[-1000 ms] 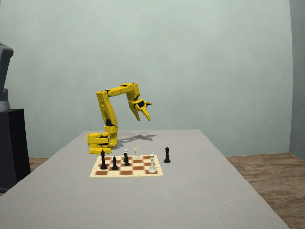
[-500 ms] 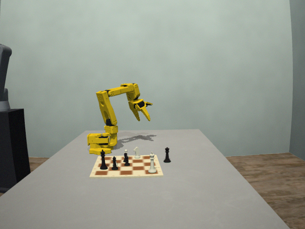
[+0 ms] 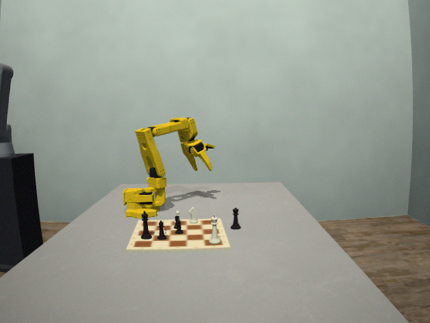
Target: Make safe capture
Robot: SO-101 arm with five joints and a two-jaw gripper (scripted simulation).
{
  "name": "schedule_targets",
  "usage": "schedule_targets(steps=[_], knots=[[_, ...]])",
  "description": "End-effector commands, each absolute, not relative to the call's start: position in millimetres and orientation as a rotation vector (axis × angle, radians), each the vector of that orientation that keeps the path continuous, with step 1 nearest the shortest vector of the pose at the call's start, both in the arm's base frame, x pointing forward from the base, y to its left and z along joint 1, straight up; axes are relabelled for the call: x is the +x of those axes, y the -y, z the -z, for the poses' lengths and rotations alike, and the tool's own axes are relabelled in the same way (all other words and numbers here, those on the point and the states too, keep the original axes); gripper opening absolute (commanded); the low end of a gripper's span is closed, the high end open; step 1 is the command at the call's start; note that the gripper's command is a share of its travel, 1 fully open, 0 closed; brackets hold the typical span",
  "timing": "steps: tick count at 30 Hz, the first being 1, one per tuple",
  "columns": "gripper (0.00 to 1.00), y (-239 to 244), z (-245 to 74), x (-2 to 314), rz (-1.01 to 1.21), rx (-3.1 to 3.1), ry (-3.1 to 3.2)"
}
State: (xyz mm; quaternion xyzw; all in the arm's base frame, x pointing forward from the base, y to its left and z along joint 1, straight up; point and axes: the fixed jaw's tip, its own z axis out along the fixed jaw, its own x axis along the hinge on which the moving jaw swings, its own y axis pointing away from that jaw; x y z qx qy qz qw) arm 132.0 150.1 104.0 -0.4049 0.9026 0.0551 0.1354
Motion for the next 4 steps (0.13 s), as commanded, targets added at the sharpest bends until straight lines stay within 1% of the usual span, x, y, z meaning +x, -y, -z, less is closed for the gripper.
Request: schedule_targets(steps=[1, 4], knots=[[0.4, -151.4, -103.8, 131.3, -0.157, -1.192, -2.615], [0.4, -151.4, -103.8, 131.3, -0.157, -1.192, -2.615]])
